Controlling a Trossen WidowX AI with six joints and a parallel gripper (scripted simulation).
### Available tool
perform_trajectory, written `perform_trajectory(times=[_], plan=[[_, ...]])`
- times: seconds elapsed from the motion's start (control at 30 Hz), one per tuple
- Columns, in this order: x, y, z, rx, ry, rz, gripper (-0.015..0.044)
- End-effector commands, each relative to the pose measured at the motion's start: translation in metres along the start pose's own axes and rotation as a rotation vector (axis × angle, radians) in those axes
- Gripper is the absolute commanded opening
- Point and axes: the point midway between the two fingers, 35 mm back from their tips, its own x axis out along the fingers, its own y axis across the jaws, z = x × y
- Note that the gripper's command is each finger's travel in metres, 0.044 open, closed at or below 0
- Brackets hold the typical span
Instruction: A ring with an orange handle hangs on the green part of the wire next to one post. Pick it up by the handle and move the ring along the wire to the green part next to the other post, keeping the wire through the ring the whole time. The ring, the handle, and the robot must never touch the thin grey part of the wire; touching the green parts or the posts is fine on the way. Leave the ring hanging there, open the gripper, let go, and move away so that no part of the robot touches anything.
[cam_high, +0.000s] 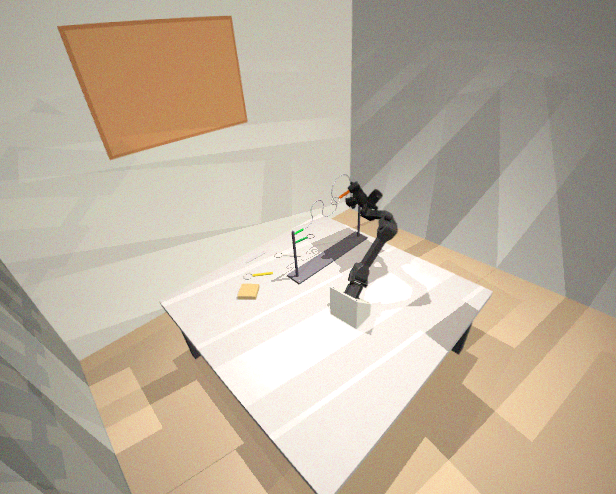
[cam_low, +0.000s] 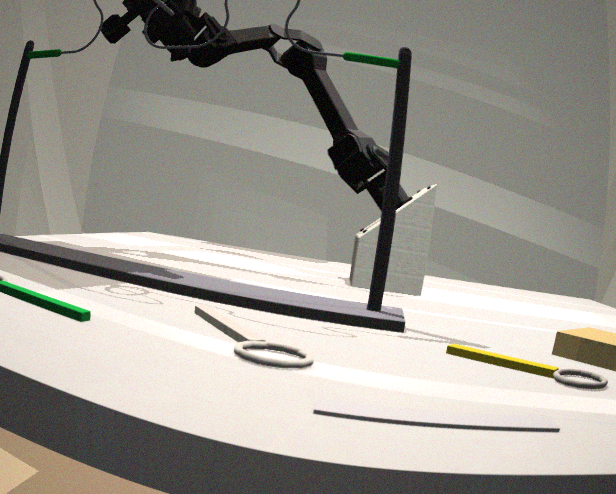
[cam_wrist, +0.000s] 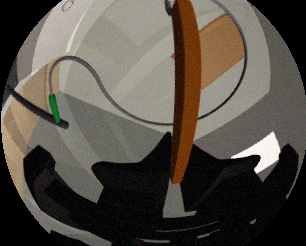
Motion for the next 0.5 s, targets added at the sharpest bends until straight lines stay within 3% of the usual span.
perform_trajectory(times=[0.0, 0.47], plan=[[0.000, 0.007, 0.002, 0.025, -0.002, 0.008, -0.0150], [-0.007, 0.045, 0.005, 0.218, 0.025, 0.120, -0.0150]])
